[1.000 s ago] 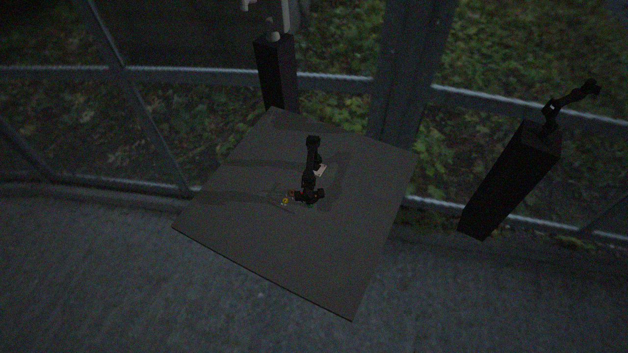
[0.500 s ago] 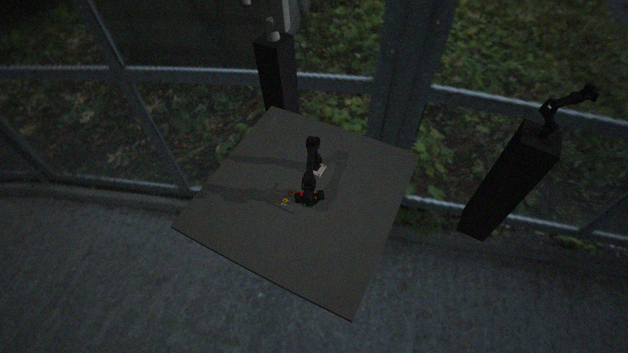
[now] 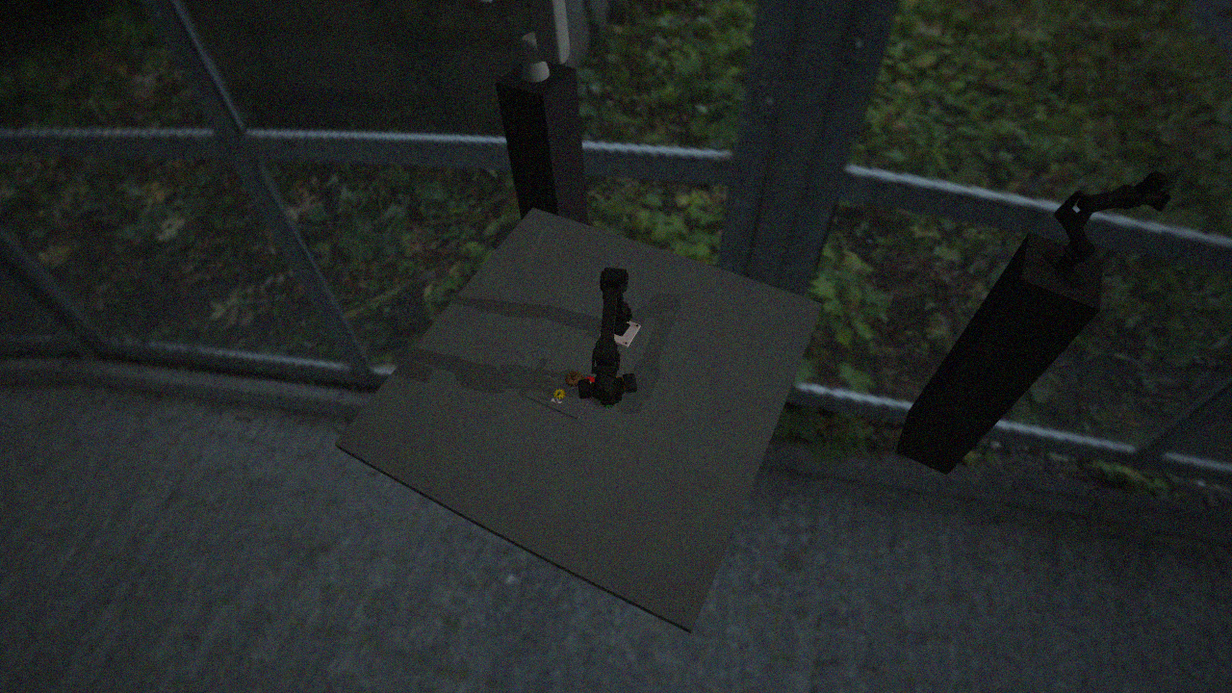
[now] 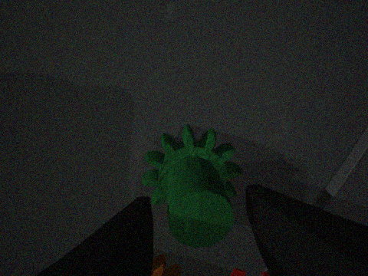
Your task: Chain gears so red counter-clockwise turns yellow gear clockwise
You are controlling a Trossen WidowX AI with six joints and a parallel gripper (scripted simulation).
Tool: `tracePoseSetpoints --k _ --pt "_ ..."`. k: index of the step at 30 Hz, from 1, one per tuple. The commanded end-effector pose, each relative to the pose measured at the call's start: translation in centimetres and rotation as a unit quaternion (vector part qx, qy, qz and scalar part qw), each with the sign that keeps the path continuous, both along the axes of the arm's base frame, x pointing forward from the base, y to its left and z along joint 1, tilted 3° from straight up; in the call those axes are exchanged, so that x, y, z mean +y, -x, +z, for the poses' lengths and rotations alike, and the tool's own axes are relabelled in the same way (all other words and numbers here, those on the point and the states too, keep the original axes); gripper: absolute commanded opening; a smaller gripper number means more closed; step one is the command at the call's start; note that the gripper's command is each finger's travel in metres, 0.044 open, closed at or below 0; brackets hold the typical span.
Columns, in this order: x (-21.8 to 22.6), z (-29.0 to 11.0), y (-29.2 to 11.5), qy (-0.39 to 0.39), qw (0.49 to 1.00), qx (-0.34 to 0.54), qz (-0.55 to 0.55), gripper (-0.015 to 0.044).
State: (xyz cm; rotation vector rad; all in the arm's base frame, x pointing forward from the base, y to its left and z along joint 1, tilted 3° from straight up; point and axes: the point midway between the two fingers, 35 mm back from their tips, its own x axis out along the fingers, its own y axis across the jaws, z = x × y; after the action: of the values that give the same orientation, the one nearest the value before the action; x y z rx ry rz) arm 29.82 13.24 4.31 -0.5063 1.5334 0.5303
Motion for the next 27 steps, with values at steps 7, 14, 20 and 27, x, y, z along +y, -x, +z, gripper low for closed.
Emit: tracePoseSetpoints --k 7,14,20,27 --pt "0.0 0.0 0.0 -0.001 1.000 0.000 -0.001 0.0033" --pt "0.1 0.7 -0.2 -0.001 1.000 0.000 -0.001 0.0000" --pt "0.2 1.9 -0.5 -0.001 1.000 0.000 -0.001 0.0000" --pt "0.2 3.4 -0.7 -0.001 1.000 0.000 -0.001 0.0000"
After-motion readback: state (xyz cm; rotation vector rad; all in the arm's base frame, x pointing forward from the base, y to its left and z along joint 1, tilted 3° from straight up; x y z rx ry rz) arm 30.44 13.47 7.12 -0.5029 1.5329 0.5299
